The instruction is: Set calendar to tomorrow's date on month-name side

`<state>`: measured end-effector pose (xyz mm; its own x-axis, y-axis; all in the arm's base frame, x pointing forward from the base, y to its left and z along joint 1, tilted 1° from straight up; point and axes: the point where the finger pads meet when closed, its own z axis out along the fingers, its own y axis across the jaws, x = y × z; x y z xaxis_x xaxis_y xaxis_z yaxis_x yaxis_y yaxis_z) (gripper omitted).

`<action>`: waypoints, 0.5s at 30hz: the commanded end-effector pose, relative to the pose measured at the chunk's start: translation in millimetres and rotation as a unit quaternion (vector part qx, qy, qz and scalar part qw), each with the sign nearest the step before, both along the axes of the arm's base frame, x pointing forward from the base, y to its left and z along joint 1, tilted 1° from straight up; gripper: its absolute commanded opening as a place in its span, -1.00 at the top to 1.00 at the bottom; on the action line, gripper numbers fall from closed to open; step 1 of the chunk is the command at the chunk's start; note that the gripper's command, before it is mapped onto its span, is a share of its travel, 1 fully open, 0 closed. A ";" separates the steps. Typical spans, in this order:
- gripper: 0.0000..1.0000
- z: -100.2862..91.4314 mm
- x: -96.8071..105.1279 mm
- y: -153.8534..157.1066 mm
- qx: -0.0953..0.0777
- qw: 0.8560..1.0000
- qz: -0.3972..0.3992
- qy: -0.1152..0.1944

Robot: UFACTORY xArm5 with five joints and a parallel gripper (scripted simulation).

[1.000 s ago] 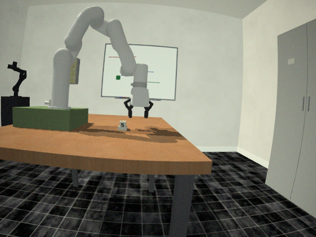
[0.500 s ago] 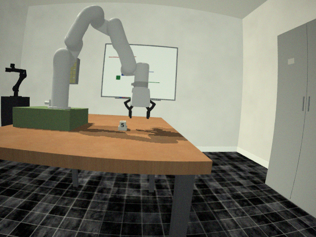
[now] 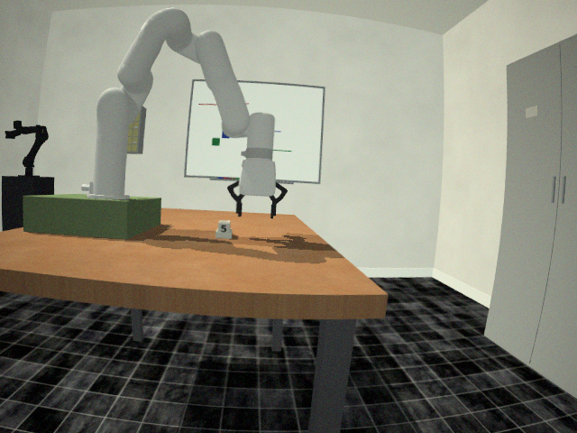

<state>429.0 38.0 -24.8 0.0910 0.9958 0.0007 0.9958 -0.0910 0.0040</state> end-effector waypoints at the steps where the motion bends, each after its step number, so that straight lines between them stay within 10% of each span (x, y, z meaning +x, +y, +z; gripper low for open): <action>1: -1.00 1.0 2.5 -5.9 0.000 0.997 -0.077 -0.001; 15: -1.00 0.5 7.0 -32.6 0.001 0.983 -0.185 -0.001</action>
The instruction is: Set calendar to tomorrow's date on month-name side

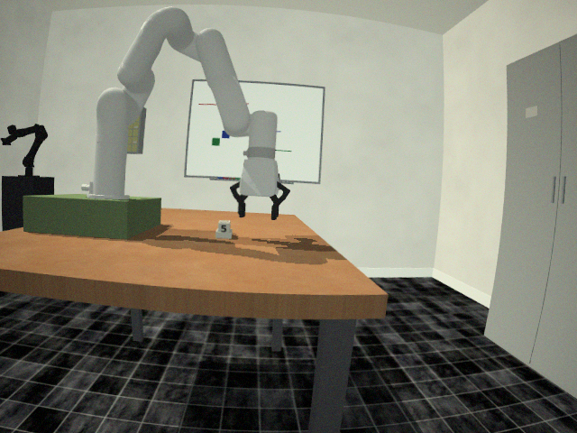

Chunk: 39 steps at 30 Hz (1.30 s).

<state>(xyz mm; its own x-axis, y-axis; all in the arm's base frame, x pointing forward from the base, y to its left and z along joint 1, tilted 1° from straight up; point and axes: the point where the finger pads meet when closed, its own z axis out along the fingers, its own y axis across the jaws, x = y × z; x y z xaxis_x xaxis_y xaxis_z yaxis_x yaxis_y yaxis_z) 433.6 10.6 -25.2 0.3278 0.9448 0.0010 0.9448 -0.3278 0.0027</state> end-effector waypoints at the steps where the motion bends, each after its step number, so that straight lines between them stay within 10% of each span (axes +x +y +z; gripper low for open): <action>1: -1.00 1.0 2.6 -6.8 0.000 0.996 -0.086 -0.001; 39: -1.00 -17.3 6.1 -27.0 0.000 0.994 -0.107 -0.001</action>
